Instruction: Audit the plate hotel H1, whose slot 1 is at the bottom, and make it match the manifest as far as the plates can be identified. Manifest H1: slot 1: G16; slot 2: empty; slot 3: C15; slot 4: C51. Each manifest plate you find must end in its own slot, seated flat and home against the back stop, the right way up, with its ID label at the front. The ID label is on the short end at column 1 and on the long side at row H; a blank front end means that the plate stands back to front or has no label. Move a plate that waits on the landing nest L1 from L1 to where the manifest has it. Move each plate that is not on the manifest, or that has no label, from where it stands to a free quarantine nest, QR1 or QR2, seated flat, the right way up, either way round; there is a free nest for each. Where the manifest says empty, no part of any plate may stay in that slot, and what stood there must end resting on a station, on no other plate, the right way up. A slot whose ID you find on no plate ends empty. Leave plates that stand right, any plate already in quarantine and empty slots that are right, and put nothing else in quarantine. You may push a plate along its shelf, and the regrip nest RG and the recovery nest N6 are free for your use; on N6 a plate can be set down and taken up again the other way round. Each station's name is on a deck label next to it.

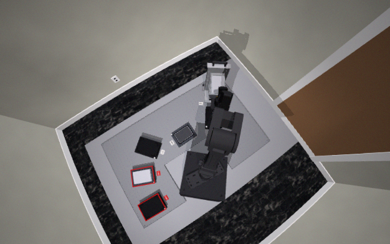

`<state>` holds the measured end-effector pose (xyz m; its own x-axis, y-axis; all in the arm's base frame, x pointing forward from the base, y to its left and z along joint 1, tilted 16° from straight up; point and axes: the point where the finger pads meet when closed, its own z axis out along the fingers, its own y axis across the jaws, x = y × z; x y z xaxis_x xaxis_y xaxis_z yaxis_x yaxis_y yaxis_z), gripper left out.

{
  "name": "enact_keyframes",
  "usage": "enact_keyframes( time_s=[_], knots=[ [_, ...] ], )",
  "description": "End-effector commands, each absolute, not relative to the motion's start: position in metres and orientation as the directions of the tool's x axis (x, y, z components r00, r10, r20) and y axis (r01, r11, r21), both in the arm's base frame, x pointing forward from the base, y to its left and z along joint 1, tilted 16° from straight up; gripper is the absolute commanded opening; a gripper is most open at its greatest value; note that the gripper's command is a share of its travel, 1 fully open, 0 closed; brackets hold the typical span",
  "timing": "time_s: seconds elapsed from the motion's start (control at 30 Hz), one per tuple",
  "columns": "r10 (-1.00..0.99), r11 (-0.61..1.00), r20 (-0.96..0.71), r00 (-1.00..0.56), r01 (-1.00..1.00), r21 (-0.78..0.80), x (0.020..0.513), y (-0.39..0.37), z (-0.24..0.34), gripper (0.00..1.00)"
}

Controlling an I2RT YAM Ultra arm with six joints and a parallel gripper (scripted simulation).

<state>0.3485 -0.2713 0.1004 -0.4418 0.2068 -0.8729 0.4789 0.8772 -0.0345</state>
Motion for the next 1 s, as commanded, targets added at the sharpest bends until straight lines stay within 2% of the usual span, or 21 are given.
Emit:
enact_keyframes(
  time_s=[0.0,0.97],
  knots=[
    [0.195,0.876,-0.882,-0.428,0.480,-0.039,0.352,-0.275,0.109,0.00],
    [0.195,0.876,-0.883,-0.428,0.480,-0.039,0.367,-0.282,0.114,0.00]
  ],
)
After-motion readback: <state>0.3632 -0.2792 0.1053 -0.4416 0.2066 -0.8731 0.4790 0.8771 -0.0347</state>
